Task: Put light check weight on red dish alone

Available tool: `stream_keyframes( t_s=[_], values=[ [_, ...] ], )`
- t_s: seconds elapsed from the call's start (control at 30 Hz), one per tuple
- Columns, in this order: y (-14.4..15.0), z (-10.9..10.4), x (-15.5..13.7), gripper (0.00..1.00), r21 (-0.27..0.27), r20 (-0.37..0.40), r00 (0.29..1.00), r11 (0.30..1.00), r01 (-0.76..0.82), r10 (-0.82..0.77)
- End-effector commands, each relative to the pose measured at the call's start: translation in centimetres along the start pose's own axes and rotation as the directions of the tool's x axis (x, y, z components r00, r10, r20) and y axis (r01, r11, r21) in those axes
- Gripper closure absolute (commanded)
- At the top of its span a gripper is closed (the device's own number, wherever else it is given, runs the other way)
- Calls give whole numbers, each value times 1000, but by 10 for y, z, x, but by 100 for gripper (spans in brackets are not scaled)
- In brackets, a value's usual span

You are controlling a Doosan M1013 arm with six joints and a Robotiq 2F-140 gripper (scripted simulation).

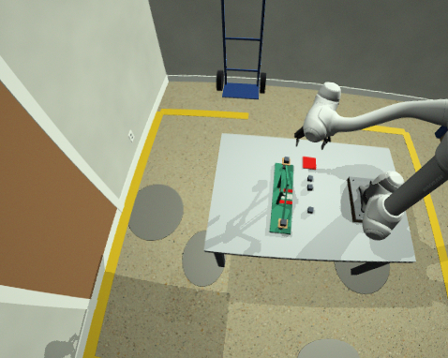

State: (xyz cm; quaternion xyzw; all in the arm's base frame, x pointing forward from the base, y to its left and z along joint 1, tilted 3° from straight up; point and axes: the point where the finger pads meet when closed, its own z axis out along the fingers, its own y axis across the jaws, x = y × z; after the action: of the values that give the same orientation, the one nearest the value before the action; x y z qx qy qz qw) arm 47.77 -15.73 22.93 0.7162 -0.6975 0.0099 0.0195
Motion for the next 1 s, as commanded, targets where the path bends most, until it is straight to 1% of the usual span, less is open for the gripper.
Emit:
stream_keyframes(
  t_s=[0.0, 0.03, 0.07, 0.1, 0.13, 0.2, 0.23, 0.97],
  values=[
    [-59, 31, 1, 0, -1, -1, 1000, 1000, 0, 0],
    [-59, 31, 1, 0, -1, -1, 1000, 1000, 0, 0],
    [-81, 45, -1, 0, -1, -1, 1000, 1000, 0, 0],
    [-81, 45, -1, 0, -1, -1, 1000, 1000, 0, 0],
    [-95, 54, -3, 0, -1, -1, 1000, 1000, 0, 0],
    [-102, 59, -4, 0, -1, -1, 1000, 1000, 0, 0],
    [-102, 59, -4, 65, -1, -1, 1000, 1000, 0, 0],
    [-102, 59, -4, 65, -1, -1, 1000, 1000, 0, 0]
  ],
)
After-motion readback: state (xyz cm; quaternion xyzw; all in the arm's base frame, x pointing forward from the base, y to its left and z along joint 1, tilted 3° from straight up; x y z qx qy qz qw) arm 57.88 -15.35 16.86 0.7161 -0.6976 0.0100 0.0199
